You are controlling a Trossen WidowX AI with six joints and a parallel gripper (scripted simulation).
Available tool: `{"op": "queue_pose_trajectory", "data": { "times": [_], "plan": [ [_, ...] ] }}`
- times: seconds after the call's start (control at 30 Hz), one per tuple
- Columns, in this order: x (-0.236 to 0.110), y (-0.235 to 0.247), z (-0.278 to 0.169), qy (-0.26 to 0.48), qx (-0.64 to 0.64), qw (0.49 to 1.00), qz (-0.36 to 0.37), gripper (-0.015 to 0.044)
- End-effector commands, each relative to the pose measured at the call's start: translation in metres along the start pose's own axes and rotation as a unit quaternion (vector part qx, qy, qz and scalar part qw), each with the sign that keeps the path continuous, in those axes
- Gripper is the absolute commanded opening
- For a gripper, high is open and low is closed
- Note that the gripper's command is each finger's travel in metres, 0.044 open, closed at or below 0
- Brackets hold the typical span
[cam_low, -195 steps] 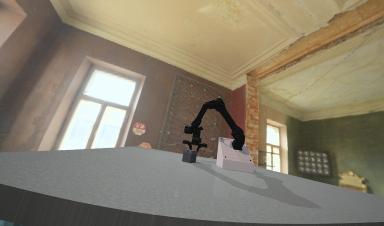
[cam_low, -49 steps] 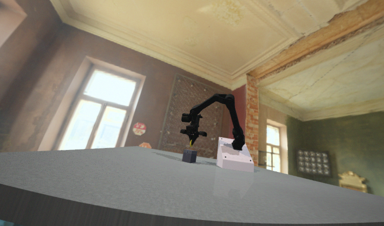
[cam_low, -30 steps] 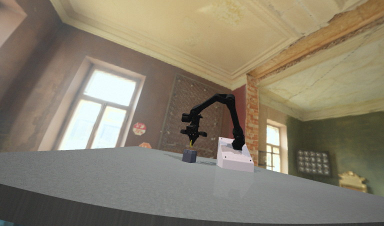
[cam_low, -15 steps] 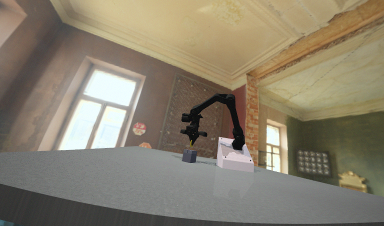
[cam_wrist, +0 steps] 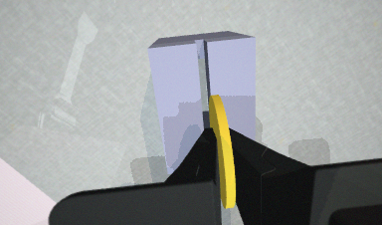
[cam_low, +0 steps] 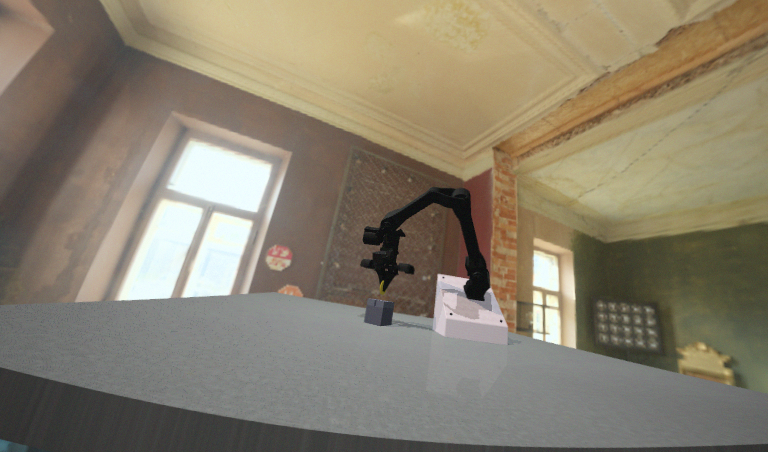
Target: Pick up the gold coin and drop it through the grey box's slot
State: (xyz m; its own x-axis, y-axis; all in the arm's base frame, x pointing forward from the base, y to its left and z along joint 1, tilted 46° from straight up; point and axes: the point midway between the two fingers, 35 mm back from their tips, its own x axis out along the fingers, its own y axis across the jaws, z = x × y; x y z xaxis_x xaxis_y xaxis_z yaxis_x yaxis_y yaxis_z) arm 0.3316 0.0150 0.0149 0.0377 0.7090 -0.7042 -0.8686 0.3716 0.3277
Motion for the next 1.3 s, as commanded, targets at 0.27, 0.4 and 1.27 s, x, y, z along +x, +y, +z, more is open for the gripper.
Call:
{"op": "queue_pose_trajectory", "data": {
  "times": [0.27,0.4,1.27],
  "plan": [
    [0.007,0.003,0.0,0.0,0.006,1.0,0.003,0.0],
    [0.009,0.002,0.001,0.0,0.005,1.0,0.003,0.0],
    [0.016,0.001,0.0,0.001,0.002,1.0,0.0,0.0079]
  ]
}}
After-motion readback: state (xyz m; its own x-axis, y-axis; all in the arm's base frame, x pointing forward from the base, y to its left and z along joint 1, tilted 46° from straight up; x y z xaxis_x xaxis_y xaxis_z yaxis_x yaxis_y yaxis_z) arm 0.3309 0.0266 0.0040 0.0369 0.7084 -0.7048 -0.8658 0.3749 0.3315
